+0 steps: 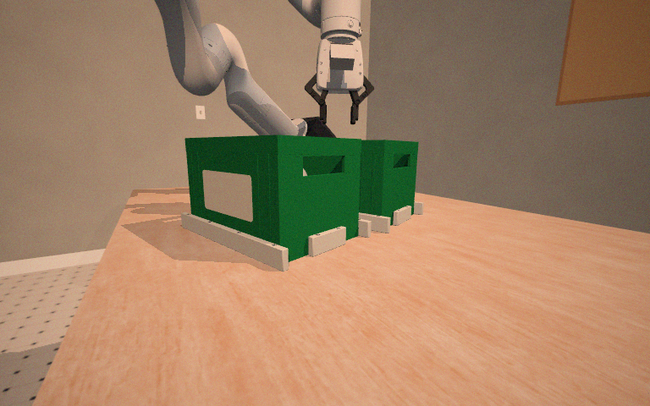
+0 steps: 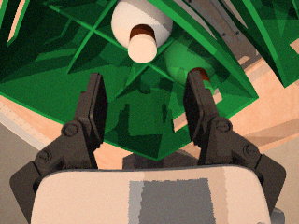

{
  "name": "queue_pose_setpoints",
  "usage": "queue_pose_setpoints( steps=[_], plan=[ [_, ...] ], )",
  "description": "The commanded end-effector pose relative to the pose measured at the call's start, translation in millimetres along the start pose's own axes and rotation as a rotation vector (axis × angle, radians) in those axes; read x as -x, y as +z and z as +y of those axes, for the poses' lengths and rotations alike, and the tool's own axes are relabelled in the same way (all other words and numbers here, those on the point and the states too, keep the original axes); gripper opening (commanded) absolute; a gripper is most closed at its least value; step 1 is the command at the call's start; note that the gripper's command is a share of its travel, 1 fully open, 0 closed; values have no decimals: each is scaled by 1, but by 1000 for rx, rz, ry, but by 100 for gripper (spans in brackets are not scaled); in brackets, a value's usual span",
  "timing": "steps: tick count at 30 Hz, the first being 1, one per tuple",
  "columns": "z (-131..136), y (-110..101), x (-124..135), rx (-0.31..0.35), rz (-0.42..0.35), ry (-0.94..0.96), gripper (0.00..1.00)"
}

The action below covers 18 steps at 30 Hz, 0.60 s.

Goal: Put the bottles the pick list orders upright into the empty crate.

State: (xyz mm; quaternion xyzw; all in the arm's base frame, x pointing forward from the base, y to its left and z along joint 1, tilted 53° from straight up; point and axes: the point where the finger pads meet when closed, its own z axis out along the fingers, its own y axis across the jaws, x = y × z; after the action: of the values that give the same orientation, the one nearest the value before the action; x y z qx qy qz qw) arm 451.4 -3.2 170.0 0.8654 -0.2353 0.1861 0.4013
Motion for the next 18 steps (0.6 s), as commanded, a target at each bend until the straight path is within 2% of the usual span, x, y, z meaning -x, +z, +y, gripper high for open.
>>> queue_pose_setpoints(
  steps=[1, 7, 18],
  plan=[
    [0, -12, 0, -1, 1, 1, 65],
    [0, -12, 0, -1, 1, 1, 65],
    [40, -12, -36, 0, 1, 1, 65]
  ],
)
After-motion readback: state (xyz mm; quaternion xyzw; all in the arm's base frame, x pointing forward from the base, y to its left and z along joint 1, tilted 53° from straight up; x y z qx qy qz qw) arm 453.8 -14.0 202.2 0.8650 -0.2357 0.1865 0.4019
